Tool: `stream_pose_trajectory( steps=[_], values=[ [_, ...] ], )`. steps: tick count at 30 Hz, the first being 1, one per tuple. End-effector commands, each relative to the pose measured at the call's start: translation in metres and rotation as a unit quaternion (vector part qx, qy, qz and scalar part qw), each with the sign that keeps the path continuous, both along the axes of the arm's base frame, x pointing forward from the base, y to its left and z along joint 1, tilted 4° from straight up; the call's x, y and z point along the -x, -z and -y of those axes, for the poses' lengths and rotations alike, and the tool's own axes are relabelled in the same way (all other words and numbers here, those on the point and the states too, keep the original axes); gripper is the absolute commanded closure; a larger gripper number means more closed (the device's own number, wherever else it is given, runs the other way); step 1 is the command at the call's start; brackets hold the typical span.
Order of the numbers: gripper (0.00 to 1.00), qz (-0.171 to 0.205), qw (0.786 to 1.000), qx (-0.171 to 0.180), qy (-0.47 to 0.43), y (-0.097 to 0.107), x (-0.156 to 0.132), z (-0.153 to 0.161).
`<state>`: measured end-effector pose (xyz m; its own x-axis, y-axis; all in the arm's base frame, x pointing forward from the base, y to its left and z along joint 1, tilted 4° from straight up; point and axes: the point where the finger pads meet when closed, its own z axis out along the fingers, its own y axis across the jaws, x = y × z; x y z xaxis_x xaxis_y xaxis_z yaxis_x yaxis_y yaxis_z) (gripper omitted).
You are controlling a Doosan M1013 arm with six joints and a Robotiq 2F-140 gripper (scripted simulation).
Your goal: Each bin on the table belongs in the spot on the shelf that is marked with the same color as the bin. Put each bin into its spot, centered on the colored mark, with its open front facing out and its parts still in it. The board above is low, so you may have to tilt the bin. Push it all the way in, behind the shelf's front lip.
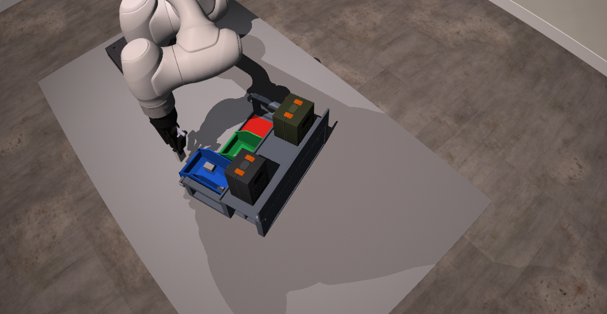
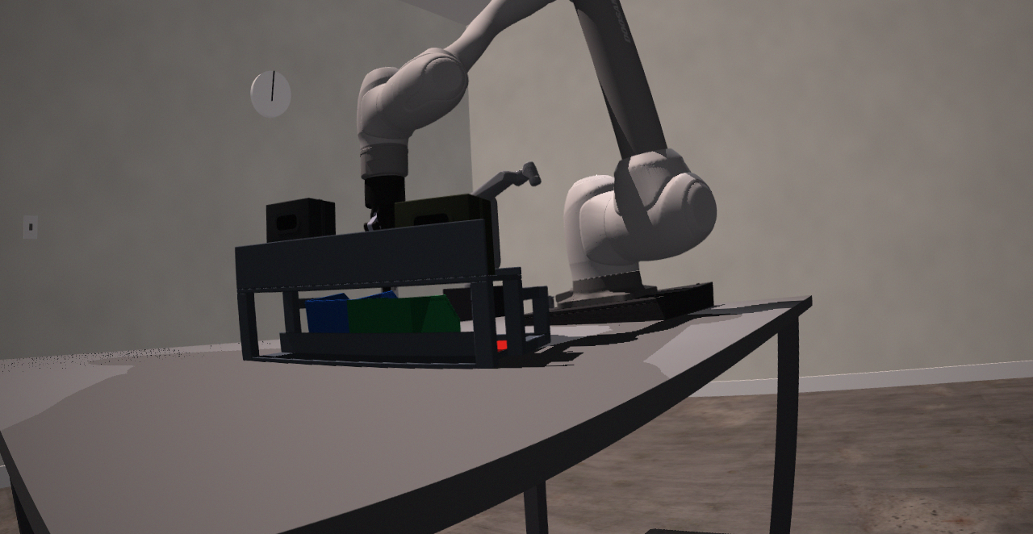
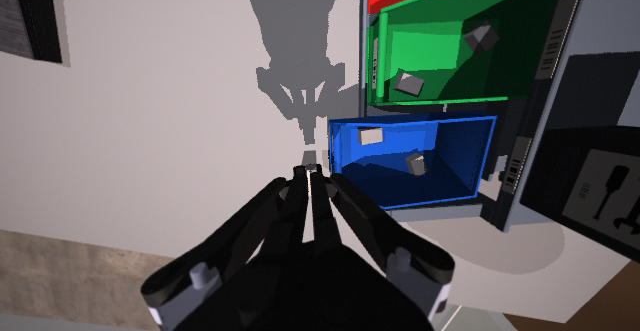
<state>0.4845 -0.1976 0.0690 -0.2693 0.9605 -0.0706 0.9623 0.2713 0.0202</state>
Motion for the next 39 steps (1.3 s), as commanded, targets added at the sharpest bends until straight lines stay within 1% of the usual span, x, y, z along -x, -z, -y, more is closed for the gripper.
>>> stream_pose_trajectory(
  steps=[1,7,13,39],
  values=[
    [0.9,0.0,1.0,0.0,0.0,0.004,0.0,0.0],
    [0.9,0.0,1.0,0.0,0.0,0.016,-0.001,0.001],
    [0.9,0.0,1.0,0.0,0.0,0.021,-0.001,0.001],
    [0.9,0.0,1.0,0.0,0.0,0.023,-0.001,0.001]
  ],
)
